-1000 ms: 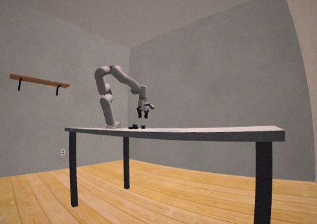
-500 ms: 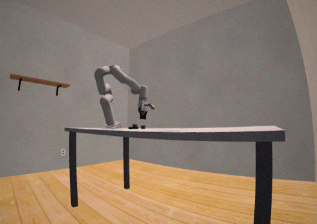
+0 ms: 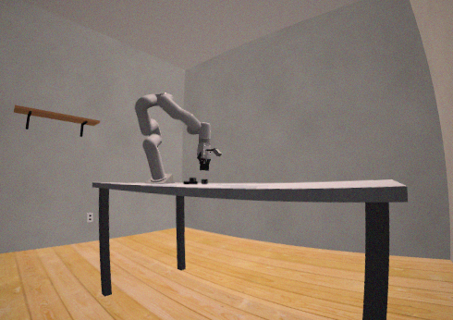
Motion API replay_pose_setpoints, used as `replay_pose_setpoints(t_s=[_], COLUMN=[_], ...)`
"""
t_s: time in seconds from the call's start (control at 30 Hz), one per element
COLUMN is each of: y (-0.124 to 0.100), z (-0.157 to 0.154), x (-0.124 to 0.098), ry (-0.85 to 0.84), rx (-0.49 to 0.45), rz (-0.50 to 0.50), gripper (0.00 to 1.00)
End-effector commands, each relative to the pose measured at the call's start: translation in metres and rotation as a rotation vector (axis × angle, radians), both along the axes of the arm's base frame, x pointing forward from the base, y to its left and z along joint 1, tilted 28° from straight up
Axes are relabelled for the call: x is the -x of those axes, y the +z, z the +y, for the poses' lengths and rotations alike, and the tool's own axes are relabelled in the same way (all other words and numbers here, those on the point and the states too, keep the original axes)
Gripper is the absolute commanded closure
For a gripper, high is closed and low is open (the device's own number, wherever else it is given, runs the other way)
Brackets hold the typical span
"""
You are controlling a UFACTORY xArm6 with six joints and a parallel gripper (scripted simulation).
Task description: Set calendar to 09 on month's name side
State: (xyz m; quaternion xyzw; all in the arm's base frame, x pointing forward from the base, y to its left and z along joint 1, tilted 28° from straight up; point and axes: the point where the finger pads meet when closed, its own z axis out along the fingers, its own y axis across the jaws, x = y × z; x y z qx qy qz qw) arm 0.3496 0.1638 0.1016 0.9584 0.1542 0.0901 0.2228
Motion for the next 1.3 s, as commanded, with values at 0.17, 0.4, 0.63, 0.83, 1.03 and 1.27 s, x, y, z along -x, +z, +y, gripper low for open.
replay_pose_setpoints(t_s=[0.17, 0.4, 0.63, 0.83, 1.03, 1.27], y=[0.001, 0.001, -0.001, -0.006, -0.010, -0.020], z=[0.001, 0.001, 0.000, -0.002, -0.004, -0.009], x=[-0.001, -0.001, -0.002, -0.003, -0.004, -0.007], ry=[0.001, 0.001, 0.001, 0.001, 0.001, 0.001], rx=[-0.002, -0.002, -0.002, -0.002, -0.002, -0.002], rz=[-0.003, -0.003, -0.002, -0.002, -0.002, -0.002], gripper=[0.53, 0.53, 0.53, 0.53, 0.53, 0.53])
